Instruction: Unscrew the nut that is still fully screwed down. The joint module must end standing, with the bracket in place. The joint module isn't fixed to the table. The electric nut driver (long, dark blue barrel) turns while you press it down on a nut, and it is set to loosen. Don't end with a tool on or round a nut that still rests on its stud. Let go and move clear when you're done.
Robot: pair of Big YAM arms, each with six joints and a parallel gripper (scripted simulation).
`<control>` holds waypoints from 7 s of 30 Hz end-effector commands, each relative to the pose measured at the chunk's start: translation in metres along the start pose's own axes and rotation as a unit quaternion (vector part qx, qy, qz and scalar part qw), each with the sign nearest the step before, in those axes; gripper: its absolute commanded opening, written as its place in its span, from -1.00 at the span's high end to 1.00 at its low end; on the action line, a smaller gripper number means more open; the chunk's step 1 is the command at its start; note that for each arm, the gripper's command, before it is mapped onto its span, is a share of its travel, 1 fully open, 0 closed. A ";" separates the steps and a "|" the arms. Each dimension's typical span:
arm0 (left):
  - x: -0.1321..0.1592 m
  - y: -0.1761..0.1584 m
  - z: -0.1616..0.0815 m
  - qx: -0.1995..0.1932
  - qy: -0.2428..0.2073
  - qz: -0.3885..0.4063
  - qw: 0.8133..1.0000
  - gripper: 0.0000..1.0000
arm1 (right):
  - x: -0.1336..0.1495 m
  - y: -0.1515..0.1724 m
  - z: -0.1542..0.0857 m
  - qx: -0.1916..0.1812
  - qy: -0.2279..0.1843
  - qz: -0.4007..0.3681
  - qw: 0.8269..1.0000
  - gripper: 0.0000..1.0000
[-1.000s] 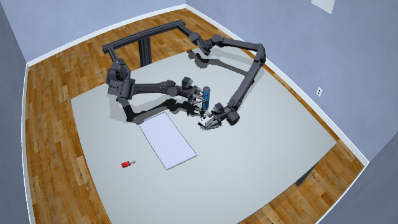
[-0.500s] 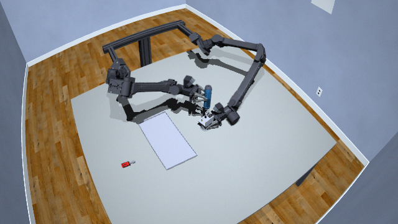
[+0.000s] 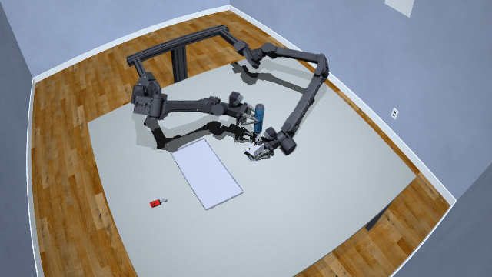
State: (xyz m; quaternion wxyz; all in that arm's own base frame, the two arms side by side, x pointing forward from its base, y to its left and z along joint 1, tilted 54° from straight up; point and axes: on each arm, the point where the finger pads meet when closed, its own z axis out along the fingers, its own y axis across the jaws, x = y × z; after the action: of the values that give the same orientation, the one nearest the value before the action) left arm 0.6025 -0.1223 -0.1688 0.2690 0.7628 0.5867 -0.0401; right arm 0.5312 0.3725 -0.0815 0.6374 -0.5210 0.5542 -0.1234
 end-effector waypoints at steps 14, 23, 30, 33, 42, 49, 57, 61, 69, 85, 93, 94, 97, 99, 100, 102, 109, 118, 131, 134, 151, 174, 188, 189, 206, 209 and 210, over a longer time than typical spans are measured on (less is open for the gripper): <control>-0.005 0.004 0.001 -0.002 -0.001 0.005 1.000 -0.17 | -0.064 -0.010 0.025 0.013 -0.042 0.004 0.999 0.17; -0.005 0.004 0.001 -0.002 -0.001 0.005 1.000 -0.17 | -0.059 -0.006 0.008 0.012 -0.041 0.004 0.999 0.17; -0.005 0.004 0.001 -0.002 -0.001 0.005 1.000 -0.17 | -0.059 -0.007 0.000 0.014 -0.042 0.004 0.999 0.17; -0.005 0.004 0.001 -0.002 -0.001 0.005 1.000 -0.17 | -0.066 -0.015 0.009 0.024 -0.050 0.005 0.998 0.17; -0.005 0.004 0.001 -0.002 -0.001 0.005 1.000 -0.17 | -0.057 -0.006 -0.010 0.012 -0.041 0.004 0.999 0.17; -0.005 0.004 0.001 -0.002 -0.001 0.005 1.000 -0.17 | -0.064 -0.013 -0.007 0.022 -0.049 0.005 0.999 0.17; -0.005 0.004 0.001 -0.002 -0.001 0.005 1.000 -0.17 | -0.056 -0.006 -0.023 0.012 -0.040 0.004 0.999 0.17; -0.005 0.004 0.001 -0.002 -0.001 0.005 1.000 -0.17 | -0.057 -0.007 -0.026 0.013 -0.041 0.004 0.999 0.17; -0.005 0.004 0.001 -0.002 -0.001 0.005 1.000 -0.17 | -0.063 -0.013 -0.022 0.022 -0.048 0.005 0.999 0.17; -0.005 0.004 0.001 -0.002 -0.001 0.005 1.000 -0.17 | -0.061 -0.013 -0.037 0.022 -0.048 0.005 0.999 0.17; -0.005 0.004 0.001 -0.002 -0.001 0.005 1.000 -0.17 | -0.054 -0.006 -0.055 0.012 -0.040 0.004 0.999 0.17; -0.005 0.004 0.001 -0.002 -0.001 0.005 1.000 -0.17 | -0.054 -0.006 -0.056 0.012 -0.040 0.004 0.999 0.17; -0.005 0.004 0.001 -0.002 -0.001 0.005 1.000 -0.17 | -0.055 -0.007 -0.059 0.013 -0.041 0.004 0.999 0.17; -0.005 0.004 0.001 -0.002 -0.001 0.005 1.000 -0.17 | -0.057 -0.010 -0.056 0.017 -0.044 0.005 0.999 0.17; -0.005 0.004 0.001 -0.002 -0.001 0.005 1.000 -0.17 | -0.060 -0.012 -0.053 0.021 -0.047 0.005 0.999 0.17; -0.005 0.004 0.001 -0.002 -0.001 0.005 1.000 -0.17 | -0.060 -0.012 -0.053 0.021 -0.047 0.005 0.999 0.17; -0.005 0.004 0.001 -0.002 -0.001 0.005 1.000 -0.17 | -0.054 -0.007 -0.063 0.013 -0.041 0.004 0.999 0.17; -0.005 0.004 0.001 -0.002 -0.001 0.005 1.000 -0.17 | -0.058 -0.011 -0.060 0.018 -0.045 0.005 0.999 0.17; -0.005 0.004 0.001 -0.002 -0.001 0.005 1.000 -0.17 | -0.063 -0.009 -0.065 0.015 -0.047 0.007 0.999 0.17; -0.005 0.004 0.001 -0.002 -0.001 0.005 1.000 -0.17 | -0.066 -0.011 -0.062 0.018 -0.050 0.007 0.999 0.17; -0.005 0.004 0.001 -0.002 -0.001 0.005 1.000 -0.17 | -0.069 -0.012 -0.063 0.018 -0.053 0.008 0.998 0.17; -0.005 0.004 0.001 -0.002 -0.001 0.005 1.000 -0.17 | -0.055 -0.012 -0.064 0.004 -0.022 0.026 0.999 0.17; -0.005 0.004 0.001 -0.002 -0.001 0.005 1.000 -0.17 | -0.027 -0.036 -0.059 0.005 0.031 0.079 0.996 0.17; -0.005 0.004 0.001 -0.002 -0.001 0.005 1.000 -0.17 | -0.024 -0.037 -0.061 0.004 0.037 0.084 0.996 0.17; -0.005 0.004 0.001 -0.002 -0.001 0.005 1.000 -0.17 | -0.004 -0.078 -0.060 0.024 0.090 0.156 0.983 0.17; -0.005 0.004 0.001 -0.002 -0.001 0.005 1.000 -0.17 | 0.019 -0.099 -0.065 0.042 0.117 0.176 0.976 0.17; -0.005 0.004 0.001 -0.002 -0.001 0.005 1.000 -0.17 | 0.019 -0.104 -0.062 0.047 0.118 0.183 0.975 0.17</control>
State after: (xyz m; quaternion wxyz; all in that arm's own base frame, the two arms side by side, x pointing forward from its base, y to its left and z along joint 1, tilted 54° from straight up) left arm 0.6025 -0.1223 -0.1688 0.2690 0.7628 0.5867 -0.0401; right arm 0.5173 0.2823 -0.0267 0.5880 -0.3904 0.7006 -0.1044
